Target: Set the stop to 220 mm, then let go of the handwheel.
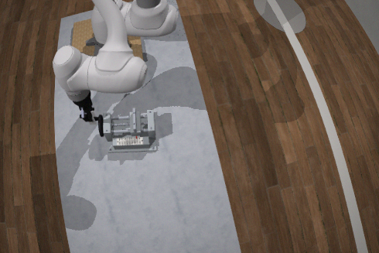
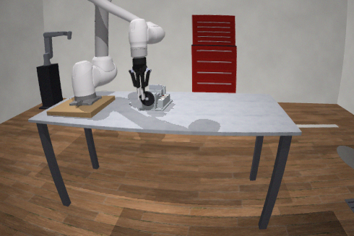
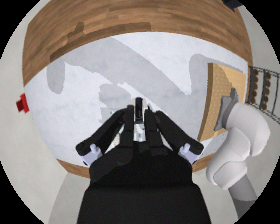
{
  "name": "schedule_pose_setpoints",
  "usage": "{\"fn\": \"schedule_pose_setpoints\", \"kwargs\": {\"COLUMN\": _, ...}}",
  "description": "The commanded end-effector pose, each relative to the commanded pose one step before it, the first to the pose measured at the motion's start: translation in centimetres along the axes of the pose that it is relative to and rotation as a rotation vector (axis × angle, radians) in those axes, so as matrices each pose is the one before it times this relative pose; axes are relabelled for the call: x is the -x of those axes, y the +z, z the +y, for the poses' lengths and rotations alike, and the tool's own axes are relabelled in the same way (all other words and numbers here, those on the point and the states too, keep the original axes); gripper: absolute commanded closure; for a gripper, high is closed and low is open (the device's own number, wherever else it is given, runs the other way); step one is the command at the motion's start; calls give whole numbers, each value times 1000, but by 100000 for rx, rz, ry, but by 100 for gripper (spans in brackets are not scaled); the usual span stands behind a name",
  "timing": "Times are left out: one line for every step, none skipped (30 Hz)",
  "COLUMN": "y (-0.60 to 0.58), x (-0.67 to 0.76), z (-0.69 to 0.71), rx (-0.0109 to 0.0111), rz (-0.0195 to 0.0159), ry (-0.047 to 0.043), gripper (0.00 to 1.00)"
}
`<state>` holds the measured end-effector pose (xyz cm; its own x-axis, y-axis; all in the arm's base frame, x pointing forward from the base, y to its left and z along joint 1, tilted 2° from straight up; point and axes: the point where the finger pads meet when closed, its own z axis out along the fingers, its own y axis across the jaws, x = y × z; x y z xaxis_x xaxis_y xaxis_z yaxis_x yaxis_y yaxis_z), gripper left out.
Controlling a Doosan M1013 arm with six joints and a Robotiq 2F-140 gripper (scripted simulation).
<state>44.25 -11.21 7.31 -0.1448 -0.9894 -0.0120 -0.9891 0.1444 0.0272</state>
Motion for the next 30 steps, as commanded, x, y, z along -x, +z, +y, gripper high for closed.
{"fn": "schedule_pose_setpoints", "kwargs": {"y": 125, "x": 4, "z": 129, "rx": 102, "rz": -20, "ry": -10, "gripper": 96}}
{"fn": "schedule_pose_setpoints", "kwargs": {"y": 20, "x": 0, "z": 19, "rx": 0, "rz": 0, "ry": 0, "gripper": 96}}
{"fn": "schedule_pose_setpoints", "kwargs": {"y": 21, "x": 0, "z": 19, "rx": 0, "rz": 0, "ry": 0, "gripper": 96}}
{"fn": "schedule_pose_setpoints", "kwargs": {"y": 0, "x": 0, "z": 0, "rx": 0, "rz": 0, "ry": 0, "gripper": 96}}
{"fn": "schedule_pose_setpoints", "kwargs": {"y": 0, "x": 0, "z": 0, "rx": 0, "rz": 0, "ry": 0, "gripper": 96}}
{"fn": "schedule_pose_setpoints", "kwargs": {"y": 22, "x": 0, "z": 20, "rx": 0, "rz": 0, "ry": 0, "gripper": 96}}
{"fn": "schedule_pose_setpoints", "kwargs": {"y": 22, "x": 0, "z": 20, "rx": 0, "rz": 0, "ry": 0, "gripper": 96}}
{"fn": "schedule_pose_setpoints", "kwargs": {"y": 23, "x": 0, "z": 21, "rx": 0, "rz": 0, "ry": 0, "gripper": 96}}
{"fn": "schedule_pose_setpoints", "kwargs": {"y": 23, "x": 0, "z": 21, "rx": 0, "rz": 0, "ry": 0, "gripper": 96}}
{"fn": "schedule_pose_setpoints", "kwargs": {"y": 24, "x": 0, "z": 22, "rx": 0, "rz": 0, "ry": 0, "gripper": 96}}
{"fn": "schedule_pose_setpoints", "kwargs": {"y": 24, "x": 0, "z": 22, "rx": 0, "rz": 0, "ry": 0, "gripper": 96}}
{"fn": "schedule_pose_setpoints", "kwargs": {"y": 25, "x": 0, "z": 23, "rx": 0, "rz": 0, "ry": 0, "gripper": 96}}
{"fn": "schedule_pose_setpoints", "kwargs": {"y": 26, "x": 0, "z": 23, "rx": 0, "rz": 0, "ry": 0, "gripper": 96}}
{"fn": "schedule_pose_setpoints", "kwargs": {"y": 26, "x": 0, "z": 24, "rx": 0, "rz": 0, "ry": 0, "gripper": 96}}
{"fn": "schedule_pose_setpoints", "kwargs": {"y": 27, "x": 0, "z": 25, "rx": 0, "rz": 0, "ry": 0, "gripper": 96}}
{"fn": "schedule_pose_setpoints", "kwargs": {"y": 27, "x": 0, "z": 25, "rx": 0, "rz": 0, "ry": 0, "gripper": 96}}
{"fn": "schedule_pose_setpoints", "kwargs": {"y": 28, "x": 0, "z": 26, "rx": 0, "rz": 0, "ry": 0, "gripper": 96}}
{"fn": "schedule_pose_setpoints", "kwargs": {"y": 36, "x": 0, "z": 22, "rx": 0, "rz": 0, "ry": 0, "gripper": 96}}
{"fn": "schedule_pose_setpoints", "kwargs": {"y": 37, "x": 0, "z": 23, "rx": 0, "rz": 0, "ry": 0, "gripper": 96}}
{"fn": "schedule_pose_setpoints", "kwargs": {"y": 37, "x": 0, "z": 23, "rx": 0, "rz": 0, "ry": 0, "gripper": 96}}
{"fn": "schedule_pose_setpoints", "kwargs": {"y": 0, "x": 0, "z": 0, "rx": 0, "rz": 0, "ry": 0, "gripper": 96}}
{"fn": "schedule_pose_setpoints", "kwargs": {"y": 0, "x": 0, "z": 0, "rx": 0, "rz": 0, "ry": 0, "gripper": 96}}
{"fn": "schedule_pose_setpoints", "kwargs": {"y": 38, "x": 0, "z": 24, "rx": 0, "rz": 0, "ry": 0, "gripper": 96}}
{"fn": "schedule_pose_setpoints", "kwargs": {"y": 39, "x": 0, "z": 25, "rx": 0, "rz": 0, "ry": 0, "gripper": 96}}
{"fn": "schedule_pose_setpoints", "kwargs": {"y": 40, "x": 0, "z": 25, "rx": 0, "rz": 0, "ry": 0, "gripper": 96}}
{"fn": "schedule_pose_setpoints", "kwargs": {"y": 40, "x": 0, "z": 26, "rx": 0, "rz": 0, "ry": 0, "gripper": 96}}
{"fn": "schedule_pose_setpoints", "kwargs": {"y": 41, "x": 0, "z": 26, "rx": 0, "rz": 0, "ry": 0, "gripper": 96}}
{"fn": "schedule_pose_setpoints", "kwargs": {"y": 42, "x": 0, "z": 27, "rx": 0, "rz": 0, "ry": 0, "gripper": 96}}
{"fn": "schedule_pose_setpoints", "kwargs": {"y": 43, "x": 0, "z": 27, "rx": 0, "rz": 0, "ry": 0, "gripper": 96}}
{"fn": "schedule_pose_setpoints", "kwargs": {"y": 44, "x": 0, "z": 28, "rx": 0, "rz": 0, "ry": 0, "gripper": 96}}
